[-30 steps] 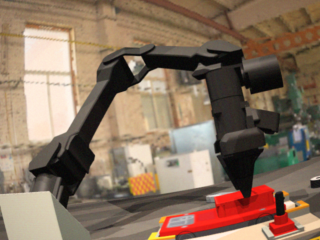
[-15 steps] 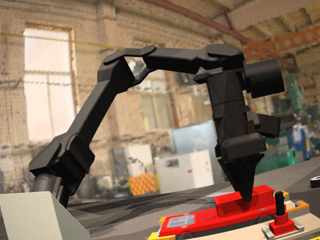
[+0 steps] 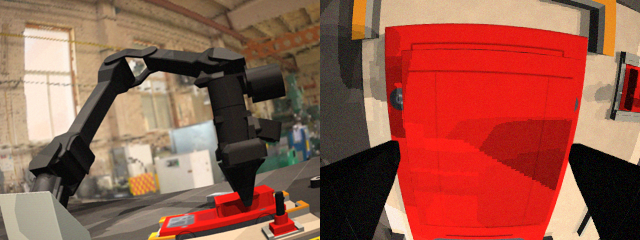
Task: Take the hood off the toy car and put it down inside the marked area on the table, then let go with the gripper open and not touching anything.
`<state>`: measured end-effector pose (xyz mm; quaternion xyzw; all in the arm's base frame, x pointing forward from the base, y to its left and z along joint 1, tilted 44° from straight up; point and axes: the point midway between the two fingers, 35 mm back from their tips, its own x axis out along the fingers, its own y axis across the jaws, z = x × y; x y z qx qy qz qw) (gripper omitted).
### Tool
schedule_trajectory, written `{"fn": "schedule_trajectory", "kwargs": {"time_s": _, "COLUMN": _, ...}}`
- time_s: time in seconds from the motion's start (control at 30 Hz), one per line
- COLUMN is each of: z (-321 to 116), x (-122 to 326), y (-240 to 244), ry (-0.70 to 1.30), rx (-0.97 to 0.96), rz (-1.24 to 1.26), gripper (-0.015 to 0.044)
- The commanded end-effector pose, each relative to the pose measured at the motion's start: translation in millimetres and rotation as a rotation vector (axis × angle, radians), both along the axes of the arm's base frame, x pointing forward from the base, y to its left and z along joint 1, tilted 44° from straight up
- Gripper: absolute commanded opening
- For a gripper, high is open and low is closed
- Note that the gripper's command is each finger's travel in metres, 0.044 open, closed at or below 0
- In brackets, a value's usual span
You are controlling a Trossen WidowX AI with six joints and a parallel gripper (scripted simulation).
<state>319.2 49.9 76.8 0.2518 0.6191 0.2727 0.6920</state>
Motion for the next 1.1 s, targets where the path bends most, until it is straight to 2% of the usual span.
{"fn": "schedule_trajectory", "kwargs": {"time_s": 0.0, "z": 0.0, "x": 0.0, "y": 0.0, "ry": 0.000, "rx": 0.000, "rz": 0.000, "gripper": 0.0414}}
{"fn": "schedule_trajectory", "kwargs": {"time_s": 0.1, "z": 0.0, "x": 0.0, "y": 0.0, "ry": 0.000, "rx": 0.000, "rz": 0.000, "gripper": 0.0335}}
{"fn": "schedule_trajectory", "kwargs": {"time_s": 0.4, "z": 0.0, "x": 0.0, "y": 0.0, "ry": 0.000, "rx": 0.000, "rz": 0.000, "gripper": 0.0275}}
{"fn": "schedule_trajectory", "kwargs": {"time_s": 0.73, "z": 3.4, "x": -0.2, "y": -3.4, "ry": 0.000, "rx": 0.000, "rz": 0.000, "gripper": 0.0012}}
{"fn": "schedule_trajectory", "kwargs": {"time_s": 1.07, "z": 8.0, "x": -0.6, "y": -8.0, "ry": 0.001, "rx": 0.000, "rz": 0.000, "gripper": 0.0000}}
